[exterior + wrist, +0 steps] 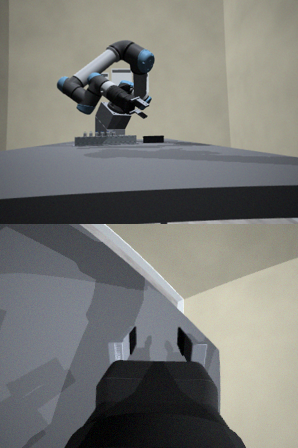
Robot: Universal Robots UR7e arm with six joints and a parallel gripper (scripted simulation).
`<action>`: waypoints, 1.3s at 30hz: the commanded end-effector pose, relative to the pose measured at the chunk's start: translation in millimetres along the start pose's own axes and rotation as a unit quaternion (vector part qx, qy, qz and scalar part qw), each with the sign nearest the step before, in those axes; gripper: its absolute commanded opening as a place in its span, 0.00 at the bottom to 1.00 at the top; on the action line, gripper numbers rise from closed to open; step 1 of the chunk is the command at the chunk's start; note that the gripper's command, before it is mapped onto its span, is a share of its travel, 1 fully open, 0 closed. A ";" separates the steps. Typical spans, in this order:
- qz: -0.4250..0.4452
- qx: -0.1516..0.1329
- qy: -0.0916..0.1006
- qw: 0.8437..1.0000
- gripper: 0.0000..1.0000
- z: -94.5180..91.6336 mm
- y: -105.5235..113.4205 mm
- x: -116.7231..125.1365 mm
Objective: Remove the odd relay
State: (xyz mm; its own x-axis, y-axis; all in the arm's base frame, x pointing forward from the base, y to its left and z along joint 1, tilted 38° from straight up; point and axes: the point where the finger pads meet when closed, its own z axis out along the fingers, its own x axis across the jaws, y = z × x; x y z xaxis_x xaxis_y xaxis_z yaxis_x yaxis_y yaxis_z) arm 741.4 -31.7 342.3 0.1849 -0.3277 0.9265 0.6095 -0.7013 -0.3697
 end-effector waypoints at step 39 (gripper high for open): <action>0.120 -0.043 0.006 0.992 0.98 -14.2 19.4 25.1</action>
State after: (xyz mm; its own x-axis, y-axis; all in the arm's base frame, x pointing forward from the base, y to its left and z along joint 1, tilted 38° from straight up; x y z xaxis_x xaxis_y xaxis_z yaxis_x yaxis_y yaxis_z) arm 746.1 -56.0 354.2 0.2857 -0.4660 0.8374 0.5095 -0.6662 -0.5446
